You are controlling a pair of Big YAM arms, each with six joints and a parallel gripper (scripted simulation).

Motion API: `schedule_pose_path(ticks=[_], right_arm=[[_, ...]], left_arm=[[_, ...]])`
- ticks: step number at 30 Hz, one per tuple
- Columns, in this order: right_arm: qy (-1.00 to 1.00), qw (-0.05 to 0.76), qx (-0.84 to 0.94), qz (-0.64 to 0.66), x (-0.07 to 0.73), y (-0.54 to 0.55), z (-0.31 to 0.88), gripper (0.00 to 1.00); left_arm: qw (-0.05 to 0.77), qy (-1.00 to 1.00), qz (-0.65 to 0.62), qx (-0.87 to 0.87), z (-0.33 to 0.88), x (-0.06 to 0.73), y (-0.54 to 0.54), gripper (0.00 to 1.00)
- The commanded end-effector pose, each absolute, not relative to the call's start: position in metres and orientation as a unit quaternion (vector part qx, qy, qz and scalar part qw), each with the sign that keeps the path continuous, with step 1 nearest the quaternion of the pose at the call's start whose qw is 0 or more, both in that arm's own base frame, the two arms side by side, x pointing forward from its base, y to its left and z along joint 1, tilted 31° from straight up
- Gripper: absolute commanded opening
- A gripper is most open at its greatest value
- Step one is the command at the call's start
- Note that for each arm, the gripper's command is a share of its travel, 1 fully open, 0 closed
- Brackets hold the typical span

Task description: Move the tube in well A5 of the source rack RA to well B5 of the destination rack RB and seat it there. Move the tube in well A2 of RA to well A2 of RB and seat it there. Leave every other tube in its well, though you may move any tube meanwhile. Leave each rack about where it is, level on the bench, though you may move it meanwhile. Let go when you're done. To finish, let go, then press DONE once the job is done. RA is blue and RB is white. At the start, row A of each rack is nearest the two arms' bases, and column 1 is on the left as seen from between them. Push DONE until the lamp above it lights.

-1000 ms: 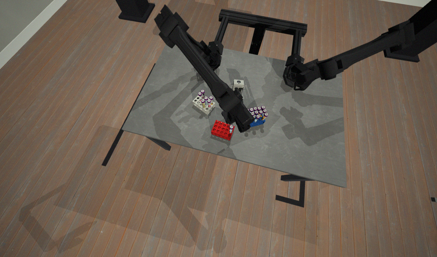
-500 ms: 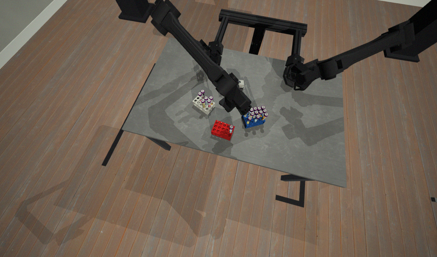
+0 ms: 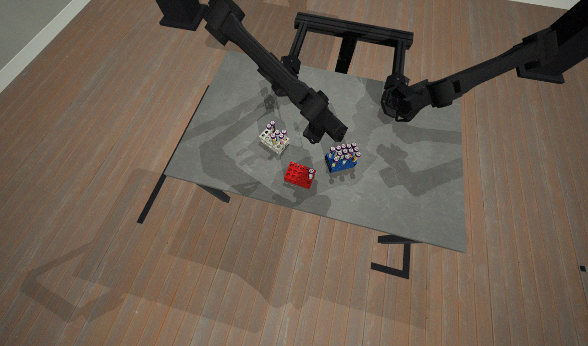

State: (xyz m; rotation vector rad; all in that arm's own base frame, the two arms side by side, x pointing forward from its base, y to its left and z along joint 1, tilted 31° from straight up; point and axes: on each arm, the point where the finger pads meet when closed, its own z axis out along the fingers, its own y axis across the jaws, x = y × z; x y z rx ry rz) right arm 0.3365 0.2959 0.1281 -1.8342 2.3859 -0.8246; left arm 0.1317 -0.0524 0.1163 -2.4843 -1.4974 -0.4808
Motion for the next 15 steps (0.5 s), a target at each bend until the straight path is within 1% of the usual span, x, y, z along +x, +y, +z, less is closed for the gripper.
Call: schedule_pose_path(ticks=[1, 12, 15], right_arm=[[0.765, 0.026, -0.589, -0.259, 0.341, 0.330, 0.130, 0.30], [0.766, 0.023, -0.588, -0.259, 0.332, 0.379, 0.101, 0.30], [0.774, 0.019, -0.577, -0.260, 0.342, 0.374, 0.099, 0.30]], left_arm=[[0.088, -0.509, -0.165, -0.840, 0.125, 0.137, -0.059, 0.30], [0.088, -0.509, -0.165, -0.840, 0.125, 0.137, -0.059, 0.30], [0.088, -0.509, -0.165, -0.840, 0.125, 0.137, -0.059, 0.30]])
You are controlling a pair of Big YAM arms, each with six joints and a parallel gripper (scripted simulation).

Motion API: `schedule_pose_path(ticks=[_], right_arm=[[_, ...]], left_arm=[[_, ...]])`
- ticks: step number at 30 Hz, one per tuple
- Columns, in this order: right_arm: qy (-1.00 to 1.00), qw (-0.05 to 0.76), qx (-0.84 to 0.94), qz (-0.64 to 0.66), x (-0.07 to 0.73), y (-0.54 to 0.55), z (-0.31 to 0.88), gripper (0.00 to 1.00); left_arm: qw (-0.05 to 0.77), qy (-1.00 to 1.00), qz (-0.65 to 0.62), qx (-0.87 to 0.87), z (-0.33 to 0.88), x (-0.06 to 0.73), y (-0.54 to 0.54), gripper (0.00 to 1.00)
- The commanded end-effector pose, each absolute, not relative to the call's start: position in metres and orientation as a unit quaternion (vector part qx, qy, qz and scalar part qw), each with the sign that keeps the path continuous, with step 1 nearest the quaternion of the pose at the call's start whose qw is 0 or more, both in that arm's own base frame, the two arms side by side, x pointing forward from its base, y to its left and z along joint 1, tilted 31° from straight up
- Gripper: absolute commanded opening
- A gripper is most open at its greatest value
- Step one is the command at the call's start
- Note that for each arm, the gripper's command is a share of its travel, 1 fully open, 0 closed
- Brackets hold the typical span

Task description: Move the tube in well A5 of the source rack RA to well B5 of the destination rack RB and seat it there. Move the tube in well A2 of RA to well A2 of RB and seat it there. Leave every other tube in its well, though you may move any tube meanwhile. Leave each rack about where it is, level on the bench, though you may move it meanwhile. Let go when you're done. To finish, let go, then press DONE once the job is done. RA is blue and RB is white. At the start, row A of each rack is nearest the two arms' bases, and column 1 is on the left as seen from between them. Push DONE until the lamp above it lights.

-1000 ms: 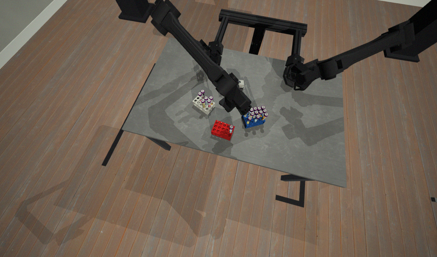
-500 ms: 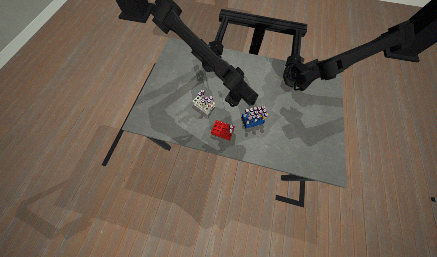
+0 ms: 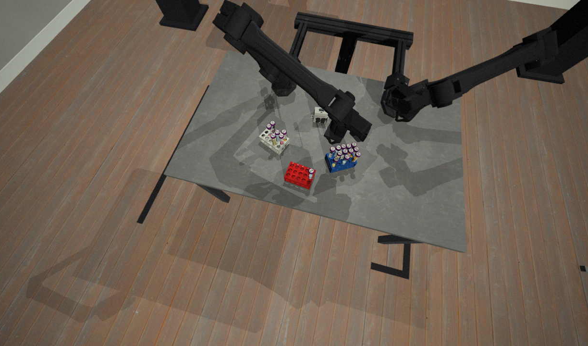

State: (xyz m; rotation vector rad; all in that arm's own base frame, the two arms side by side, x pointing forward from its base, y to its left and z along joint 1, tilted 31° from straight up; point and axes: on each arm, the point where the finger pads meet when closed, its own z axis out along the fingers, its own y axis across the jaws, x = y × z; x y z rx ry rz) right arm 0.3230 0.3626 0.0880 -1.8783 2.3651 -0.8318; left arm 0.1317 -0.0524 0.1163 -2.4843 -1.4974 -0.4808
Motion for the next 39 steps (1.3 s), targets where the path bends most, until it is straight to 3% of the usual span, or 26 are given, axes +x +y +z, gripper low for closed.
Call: schedule_pose_path(ticks=[1, 39], right_arm=[[0.770, 0.021, -0.582, -0.260, 0.336, 0.383, 0.097, 0.30], [0.764, 0.003, -0.587, -0.266, 0.340, 0.350, 0.047, 0.30]], left_arm=[[0.088, -0.509, -0.165, -0.840, 0.125, 0.137, -0.059, 0.30], [0.088, -0.509, -0.165, -0.840, 0.125, 0.137, -0.059, 0.30]])
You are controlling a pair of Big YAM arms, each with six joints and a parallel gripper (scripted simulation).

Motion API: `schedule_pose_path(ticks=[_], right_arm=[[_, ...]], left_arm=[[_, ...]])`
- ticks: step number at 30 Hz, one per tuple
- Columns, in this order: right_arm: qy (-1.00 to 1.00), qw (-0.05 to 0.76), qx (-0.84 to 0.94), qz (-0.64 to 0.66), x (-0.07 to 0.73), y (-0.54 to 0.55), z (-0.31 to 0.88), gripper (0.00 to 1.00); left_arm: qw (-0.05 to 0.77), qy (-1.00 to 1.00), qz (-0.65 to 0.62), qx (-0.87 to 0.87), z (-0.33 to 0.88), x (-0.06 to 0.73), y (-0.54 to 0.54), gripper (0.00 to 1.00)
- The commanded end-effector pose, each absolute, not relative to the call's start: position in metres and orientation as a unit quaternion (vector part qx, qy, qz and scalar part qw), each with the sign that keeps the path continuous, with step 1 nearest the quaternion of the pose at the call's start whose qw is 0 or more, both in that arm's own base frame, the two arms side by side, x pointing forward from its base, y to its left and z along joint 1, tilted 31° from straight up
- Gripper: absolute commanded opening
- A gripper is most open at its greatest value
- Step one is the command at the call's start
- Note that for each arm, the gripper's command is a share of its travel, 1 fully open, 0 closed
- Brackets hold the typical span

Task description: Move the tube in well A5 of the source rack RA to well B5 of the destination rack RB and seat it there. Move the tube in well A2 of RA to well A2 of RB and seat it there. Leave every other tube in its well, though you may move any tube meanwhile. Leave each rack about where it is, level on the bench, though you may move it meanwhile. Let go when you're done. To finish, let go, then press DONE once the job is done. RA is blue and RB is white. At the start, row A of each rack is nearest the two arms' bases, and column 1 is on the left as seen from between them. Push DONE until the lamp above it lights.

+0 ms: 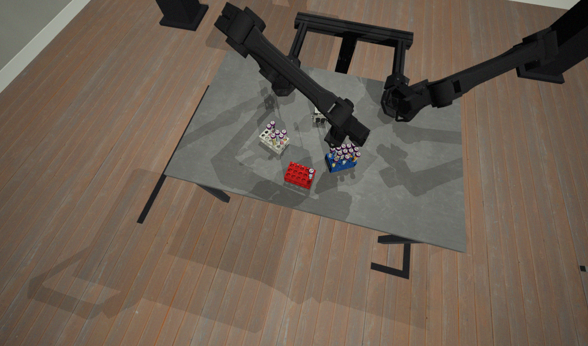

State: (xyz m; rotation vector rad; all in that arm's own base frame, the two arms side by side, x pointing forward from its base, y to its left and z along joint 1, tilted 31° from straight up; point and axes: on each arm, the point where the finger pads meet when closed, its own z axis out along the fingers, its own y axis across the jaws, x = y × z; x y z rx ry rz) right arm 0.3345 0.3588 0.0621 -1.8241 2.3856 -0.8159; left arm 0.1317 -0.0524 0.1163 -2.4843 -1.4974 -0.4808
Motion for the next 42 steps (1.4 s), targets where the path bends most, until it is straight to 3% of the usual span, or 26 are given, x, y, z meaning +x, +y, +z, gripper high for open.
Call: schedule_pose_path(ticks=[1, 42], right_arm=[[0.764, 0.003, -0.587, -0.266, 0.340, 0.349, 0.045, 0.30], [0.764, 0.003, -0.587, -0.266, 0.347, 0.339, 0.026, 0.30]], left_arm=[[0.088, -0.509, -0.165, -0.840, 0.125, 0.137, -0.059, 0.30], [0.088, -0.509, -0.165, -0.840, 0.125, 0.137, -0.059, 0.30]])
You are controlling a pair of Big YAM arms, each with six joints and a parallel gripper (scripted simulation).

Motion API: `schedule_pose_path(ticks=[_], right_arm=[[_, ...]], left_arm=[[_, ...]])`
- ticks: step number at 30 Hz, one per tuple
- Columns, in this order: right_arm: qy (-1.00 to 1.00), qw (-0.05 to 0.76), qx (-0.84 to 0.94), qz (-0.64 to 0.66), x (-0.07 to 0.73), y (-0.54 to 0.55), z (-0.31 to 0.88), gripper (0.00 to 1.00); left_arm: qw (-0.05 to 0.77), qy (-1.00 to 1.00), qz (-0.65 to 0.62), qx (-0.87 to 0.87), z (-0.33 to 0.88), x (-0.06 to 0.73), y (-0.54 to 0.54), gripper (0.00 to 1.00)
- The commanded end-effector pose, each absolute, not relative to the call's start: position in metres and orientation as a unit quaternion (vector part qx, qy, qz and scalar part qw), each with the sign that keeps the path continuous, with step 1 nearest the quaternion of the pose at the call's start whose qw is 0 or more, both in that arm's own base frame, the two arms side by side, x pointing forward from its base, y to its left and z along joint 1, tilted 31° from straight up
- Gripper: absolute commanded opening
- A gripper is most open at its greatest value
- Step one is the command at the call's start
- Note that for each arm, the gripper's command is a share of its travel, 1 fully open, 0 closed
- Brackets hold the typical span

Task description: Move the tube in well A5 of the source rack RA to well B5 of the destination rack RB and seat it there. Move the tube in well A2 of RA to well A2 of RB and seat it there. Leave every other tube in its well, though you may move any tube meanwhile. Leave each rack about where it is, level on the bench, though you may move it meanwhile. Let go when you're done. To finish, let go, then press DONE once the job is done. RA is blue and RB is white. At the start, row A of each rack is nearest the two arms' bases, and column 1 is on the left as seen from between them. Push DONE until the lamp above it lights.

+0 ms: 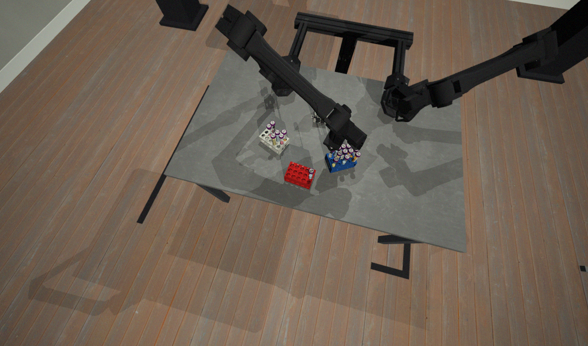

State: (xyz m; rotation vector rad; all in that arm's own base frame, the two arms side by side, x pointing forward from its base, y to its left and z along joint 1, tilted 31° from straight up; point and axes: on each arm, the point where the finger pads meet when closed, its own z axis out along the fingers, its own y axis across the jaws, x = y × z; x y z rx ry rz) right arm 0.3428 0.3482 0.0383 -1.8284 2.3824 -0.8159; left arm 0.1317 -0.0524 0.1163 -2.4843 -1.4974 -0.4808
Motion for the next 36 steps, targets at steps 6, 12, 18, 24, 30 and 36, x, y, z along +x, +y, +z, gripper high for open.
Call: schedule_pose_path(ticks=[6, 12, 18, 24, 30, 36], right_arm=[[0.764, 0.003, -0.587, -0.267, 0.3472, 0.3377, 0.0243, 0.30], [0.764, 0.002, -0.587, -0.267, 0.3479, 0.3366, 0.0222, 0.30], [0.764, 0.003, -0.587, -0.266, 0.3488, 0.3356, 0.0199, 0.30], [0.764, 0.003, -0.587, -0.266, 0.3493, 0.3351, 0.0185, 0.30], [0.764, 0.002, -0.587, -0.267, 0.3498, 0.3338, 0.0165, 0.30], [0.764, 0.000, -0.587, -0.267, 0.3494, 0.3321, 0.0156, 0.30]], left_arm=[[0.088, -0.509, -0.165, -0.840, 0.1254, 0.1374, -0.0587, 0.30], [0.088, -0.509, -0.165, -0.840, 0.1254, 0.1374, -0.0587, 0.30], [0.088, -0.509, -0.165, -0.840, 0.1254, 0.1374, -0.0587, 0.30], [0.088, -0.509, -0.165, -0.840, 0.1254, 0.1374, -0.0587, 0.30], [0.088, -0.509, -0.165, -0.840, 0.1254, 0.1374, -0.0587, 0.30], [0.088, -0.509, -0.165, -0.840, 0.1254, 0.1374, -0.0587, 0.30]])
